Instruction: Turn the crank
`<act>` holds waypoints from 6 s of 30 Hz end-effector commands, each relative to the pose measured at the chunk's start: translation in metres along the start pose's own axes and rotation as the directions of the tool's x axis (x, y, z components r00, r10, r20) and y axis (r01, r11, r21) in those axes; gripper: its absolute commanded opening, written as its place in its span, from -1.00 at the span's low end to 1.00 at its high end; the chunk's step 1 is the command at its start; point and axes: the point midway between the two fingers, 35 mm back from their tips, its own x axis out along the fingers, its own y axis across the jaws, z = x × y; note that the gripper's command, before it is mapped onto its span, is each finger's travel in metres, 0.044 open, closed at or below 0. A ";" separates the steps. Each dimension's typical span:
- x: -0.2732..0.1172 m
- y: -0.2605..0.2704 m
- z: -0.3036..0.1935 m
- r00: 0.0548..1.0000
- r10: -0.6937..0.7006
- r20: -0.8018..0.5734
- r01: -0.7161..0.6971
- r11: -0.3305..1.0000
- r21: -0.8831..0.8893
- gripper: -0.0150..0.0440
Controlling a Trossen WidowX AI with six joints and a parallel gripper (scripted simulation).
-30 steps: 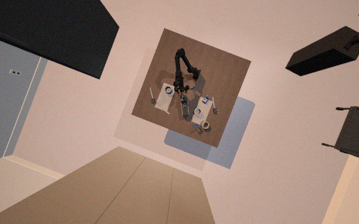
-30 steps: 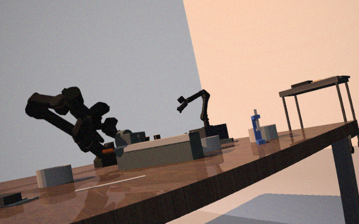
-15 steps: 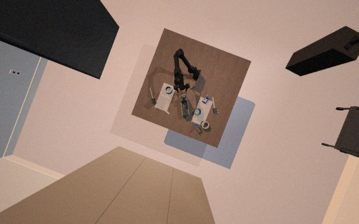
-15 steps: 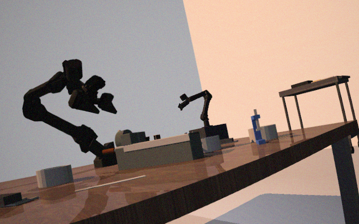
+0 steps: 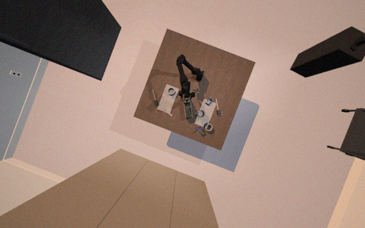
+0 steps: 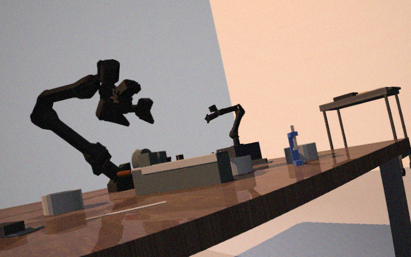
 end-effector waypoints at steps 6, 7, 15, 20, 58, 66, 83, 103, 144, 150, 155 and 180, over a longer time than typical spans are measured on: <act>0.025 0.026 0.028 0.994 -0.107 0.010 0.104 0.982 0.157 1.00; 0.028 0.029 0.030 0.993 -0.119 0.011 0.115 0.978 0.175 1.00; 0.044 0.046 0.038 0.985 -0.172 0.017 0.162 0.953 0.254 1.00; 0.065 0.045 0.019 0.985 -0.173 0.017 0.163 0.953 0.254 1.00; 0.026 0.025 0.027 0.994 -0.110 0.007 0.108 0.981 0.159 1.00; 0.001 -0.001 0.004 1.000 -0.014 0.001 0.014 1.000 0.019 1.00; -0.043 -0.028 -0.047 0.989 0.145 0.007 -0.140 0.968 -0.209 1.00; 0.016 -0.033 -0.100 0.990 0.144 0.007 -0.139 0.968 -0.208 1.00; 0.066 -0.037 -0.150 0.990 0.137 0.008 -0.133 0.968 -0.212 1.00; 0.068 -0.037 -0.153 0.991 0.137 0.009 -0.132 0.968 -0.212 0.82; 0.068 -0.037 -0.153 0.991 0.137 0.009 -0.132 0.968 -0.212 0.38; 0.072 -0.030 -0.159 0.991 0.137 0.008 -0.132 0.968 -0.212 -0.49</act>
